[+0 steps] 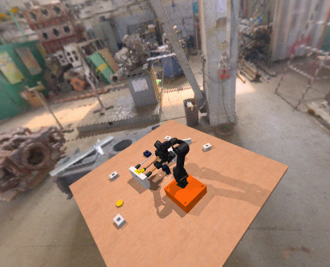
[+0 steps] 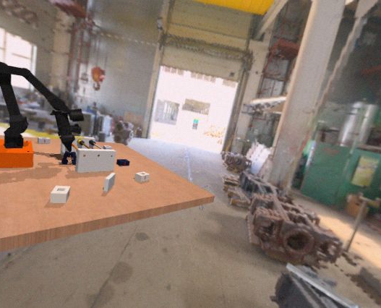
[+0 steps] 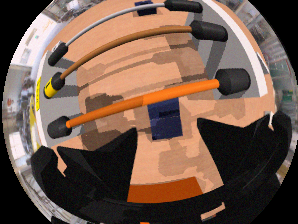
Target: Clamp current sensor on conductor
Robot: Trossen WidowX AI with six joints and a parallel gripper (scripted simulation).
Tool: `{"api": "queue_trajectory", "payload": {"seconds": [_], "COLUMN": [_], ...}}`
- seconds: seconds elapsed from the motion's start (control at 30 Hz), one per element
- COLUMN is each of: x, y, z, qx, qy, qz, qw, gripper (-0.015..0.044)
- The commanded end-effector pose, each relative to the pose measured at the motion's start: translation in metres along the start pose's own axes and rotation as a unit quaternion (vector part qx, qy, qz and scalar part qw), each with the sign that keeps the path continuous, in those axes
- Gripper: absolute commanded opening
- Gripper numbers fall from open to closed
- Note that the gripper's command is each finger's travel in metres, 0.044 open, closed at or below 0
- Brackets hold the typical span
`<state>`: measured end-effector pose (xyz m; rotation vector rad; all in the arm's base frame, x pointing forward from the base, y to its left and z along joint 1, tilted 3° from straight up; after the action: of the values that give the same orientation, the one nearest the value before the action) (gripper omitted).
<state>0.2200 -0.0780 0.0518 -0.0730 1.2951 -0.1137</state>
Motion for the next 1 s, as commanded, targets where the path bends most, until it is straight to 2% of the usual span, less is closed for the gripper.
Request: {"api": "queue_trajectory", "payload": {"seconds": [0.0,0.37,0.57,0.97], "x": [0.009,0.023,0.018,0.018], "y": [0.001,0.002,0.001,0.001], "z": [-0.002,-0.004,-0.002,-0.002], "qx": [-0.002,-0.002,0.000,0.000], "qy": [0.004,0.004,0.001,0.001], "qz": [0.003,0.003,0.000,0.000], "qw": [1.000,1.000,1.000,1.000], "gripper": [0.0322,0.0322,0.0164,0.0084]}}
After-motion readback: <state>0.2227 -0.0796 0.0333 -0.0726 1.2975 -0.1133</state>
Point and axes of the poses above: the point midway between the two fingers, 35 mm back from their tips, its own x axis out along the fingers, its own y axis across the jaws, z = x × y, the point moved 1 cm from there along -x, back along the fingers, and after that the axes turned 11 degrees about -x, right-handed, at the moved point
